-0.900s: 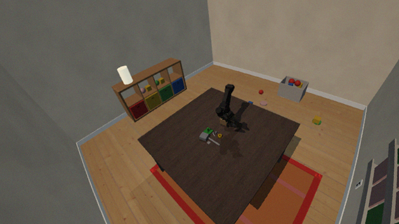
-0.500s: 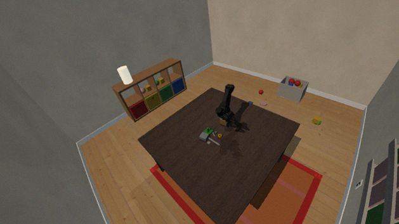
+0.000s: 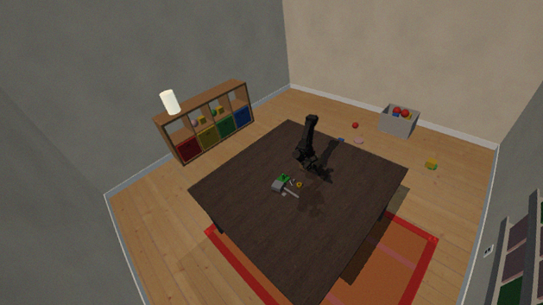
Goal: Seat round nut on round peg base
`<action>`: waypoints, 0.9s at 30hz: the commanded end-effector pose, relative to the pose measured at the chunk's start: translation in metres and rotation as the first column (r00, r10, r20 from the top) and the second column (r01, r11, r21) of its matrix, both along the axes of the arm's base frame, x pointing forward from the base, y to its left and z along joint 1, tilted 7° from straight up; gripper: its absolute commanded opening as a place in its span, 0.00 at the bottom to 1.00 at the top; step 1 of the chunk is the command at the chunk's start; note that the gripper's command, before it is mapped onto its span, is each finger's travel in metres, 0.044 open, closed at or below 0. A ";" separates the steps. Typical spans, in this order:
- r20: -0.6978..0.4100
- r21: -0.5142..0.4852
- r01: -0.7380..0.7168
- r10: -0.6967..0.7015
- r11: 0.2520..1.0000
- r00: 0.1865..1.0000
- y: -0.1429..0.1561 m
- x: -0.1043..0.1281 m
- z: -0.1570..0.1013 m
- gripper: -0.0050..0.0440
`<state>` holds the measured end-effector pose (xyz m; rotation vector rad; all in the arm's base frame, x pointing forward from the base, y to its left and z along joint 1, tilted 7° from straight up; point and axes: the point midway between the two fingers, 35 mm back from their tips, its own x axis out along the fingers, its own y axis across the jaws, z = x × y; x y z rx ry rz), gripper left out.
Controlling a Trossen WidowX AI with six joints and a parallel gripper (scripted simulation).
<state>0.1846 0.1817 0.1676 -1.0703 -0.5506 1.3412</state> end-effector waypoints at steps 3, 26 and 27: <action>-0.387 -0.083 0.222 -0.237 0.971 0.891 -0.008 0.024 -0.020 0.76; -0.722 -0.659 0.600 -0.606 0.454 -0.335 -0.064 0.051 -0.097 0.76; -0.696 -0.691 0.596 -0.598 0.409 -0.398 -0.069 0.051 -0.101 0.76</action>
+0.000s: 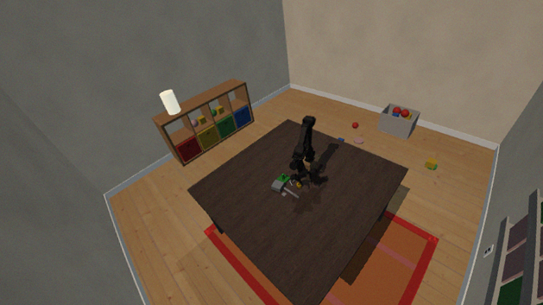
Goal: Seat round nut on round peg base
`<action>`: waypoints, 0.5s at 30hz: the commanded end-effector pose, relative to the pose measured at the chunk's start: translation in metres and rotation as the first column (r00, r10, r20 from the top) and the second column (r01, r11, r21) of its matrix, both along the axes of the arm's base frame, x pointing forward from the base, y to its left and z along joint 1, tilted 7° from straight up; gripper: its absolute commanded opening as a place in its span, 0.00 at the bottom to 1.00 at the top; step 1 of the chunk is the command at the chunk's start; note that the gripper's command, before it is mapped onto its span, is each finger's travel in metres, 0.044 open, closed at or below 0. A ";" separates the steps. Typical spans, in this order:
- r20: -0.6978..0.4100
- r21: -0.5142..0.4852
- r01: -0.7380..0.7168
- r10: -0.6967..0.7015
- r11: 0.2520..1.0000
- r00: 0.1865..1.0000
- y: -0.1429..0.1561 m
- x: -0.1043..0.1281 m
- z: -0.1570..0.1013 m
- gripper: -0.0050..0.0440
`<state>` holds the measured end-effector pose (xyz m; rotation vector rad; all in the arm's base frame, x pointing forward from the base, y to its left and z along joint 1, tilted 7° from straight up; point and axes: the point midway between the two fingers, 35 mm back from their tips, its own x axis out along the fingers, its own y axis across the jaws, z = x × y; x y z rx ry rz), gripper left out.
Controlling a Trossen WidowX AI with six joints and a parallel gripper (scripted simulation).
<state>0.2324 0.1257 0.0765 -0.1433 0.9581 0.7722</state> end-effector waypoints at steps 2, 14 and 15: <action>-0.198 -0.092 0.282 -0.295 0.955 0.935 -0.020 0.002 -0.016 0.76; -0.325 -0.346 0.670 -0.754 0.657 0.571 -0.059 -0.006 -0.036 0.76; -0.330 -0.368 0.721 -0.808 0.587 0.489 -0.062 -0.007 -0.038 0.76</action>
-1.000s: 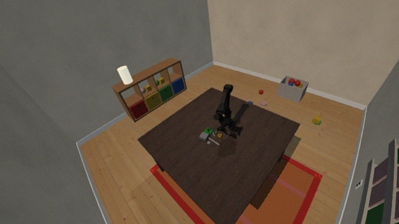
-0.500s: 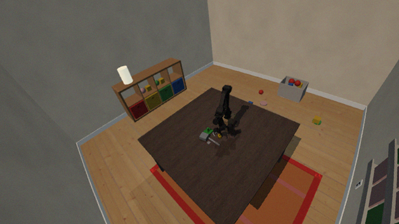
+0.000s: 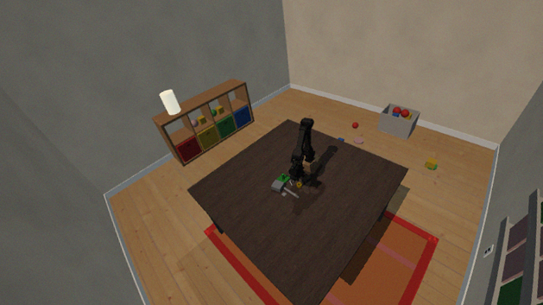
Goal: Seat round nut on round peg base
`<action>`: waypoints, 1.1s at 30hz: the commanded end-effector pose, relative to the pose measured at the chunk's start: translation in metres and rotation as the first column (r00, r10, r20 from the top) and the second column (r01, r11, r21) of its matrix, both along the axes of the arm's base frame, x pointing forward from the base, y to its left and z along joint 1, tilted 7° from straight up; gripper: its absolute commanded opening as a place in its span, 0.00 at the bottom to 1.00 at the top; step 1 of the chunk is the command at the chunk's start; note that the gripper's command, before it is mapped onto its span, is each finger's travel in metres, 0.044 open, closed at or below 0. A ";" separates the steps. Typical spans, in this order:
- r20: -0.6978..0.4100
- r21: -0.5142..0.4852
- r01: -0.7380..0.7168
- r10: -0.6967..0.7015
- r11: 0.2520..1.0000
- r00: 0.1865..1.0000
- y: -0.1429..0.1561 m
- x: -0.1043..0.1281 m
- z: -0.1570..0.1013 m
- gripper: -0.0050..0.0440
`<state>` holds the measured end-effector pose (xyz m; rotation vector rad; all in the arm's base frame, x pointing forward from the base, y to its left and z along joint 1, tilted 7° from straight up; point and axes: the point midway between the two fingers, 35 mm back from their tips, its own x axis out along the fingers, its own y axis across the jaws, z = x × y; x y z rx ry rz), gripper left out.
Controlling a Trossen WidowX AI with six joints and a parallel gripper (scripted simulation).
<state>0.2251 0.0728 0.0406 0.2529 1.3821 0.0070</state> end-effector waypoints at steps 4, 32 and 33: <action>-0.076 -0.103 0.293 -0.301 0.951 0.951 -0.019 -0.003 -0.004 0.76; -0.076 -0.103 0.293 -0.301 0.951 0.951 -0.019 0.002 -0.032 0.76; -0.076 -0.103 0.293 -0.301 0.951 0.951 -0.019 0.002 -0.032 0.76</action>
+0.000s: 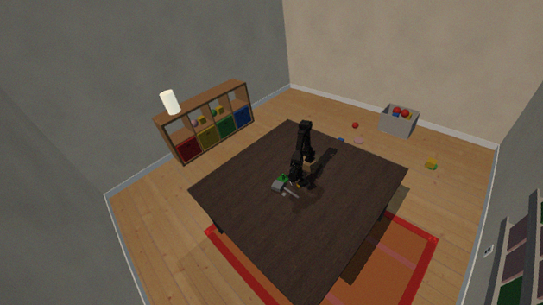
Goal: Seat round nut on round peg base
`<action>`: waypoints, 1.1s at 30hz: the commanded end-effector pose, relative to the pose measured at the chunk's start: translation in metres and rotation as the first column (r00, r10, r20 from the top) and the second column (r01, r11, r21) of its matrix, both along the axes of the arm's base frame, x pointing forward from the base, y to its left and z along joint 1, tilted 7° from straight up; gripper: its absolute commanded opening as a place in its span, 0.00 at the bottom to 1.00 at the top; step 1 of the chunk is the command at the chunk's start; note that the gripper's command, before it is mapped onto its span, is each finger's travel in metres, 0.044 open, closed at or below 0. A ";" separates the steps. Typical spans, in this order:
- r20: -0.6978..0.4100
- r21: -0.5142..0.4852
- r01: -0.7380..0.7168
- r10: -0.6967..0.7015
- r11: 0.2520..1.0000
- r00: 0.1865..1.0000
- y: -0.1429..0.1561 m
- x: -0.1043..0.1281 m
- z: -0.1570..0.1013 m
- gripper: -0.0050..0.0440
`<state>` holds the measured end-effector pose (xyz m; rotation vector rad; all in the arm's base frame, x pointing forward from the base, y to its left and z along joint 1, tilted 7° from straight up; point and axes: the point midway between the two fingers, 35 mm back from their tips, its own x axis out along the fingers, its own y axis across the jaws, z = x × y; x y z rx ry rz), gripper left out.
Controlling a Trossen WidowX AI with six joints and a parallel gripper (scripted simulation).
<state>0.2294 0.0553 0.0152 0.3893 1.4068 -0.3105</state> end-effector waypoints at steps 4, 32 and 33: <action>-0.014 -0.005 0.005 -0.005 1.000 1.000 -0.001 -0.002 -0.014 0.76; -0.014 -0.005 0.005 -0.005 1.000 1.000 -0.001 -0.001 -0.028 0.48; -0.014 -0.005 0.005 -0.005 1.000 1.000 -0.001 -0.001 -0.028 0.48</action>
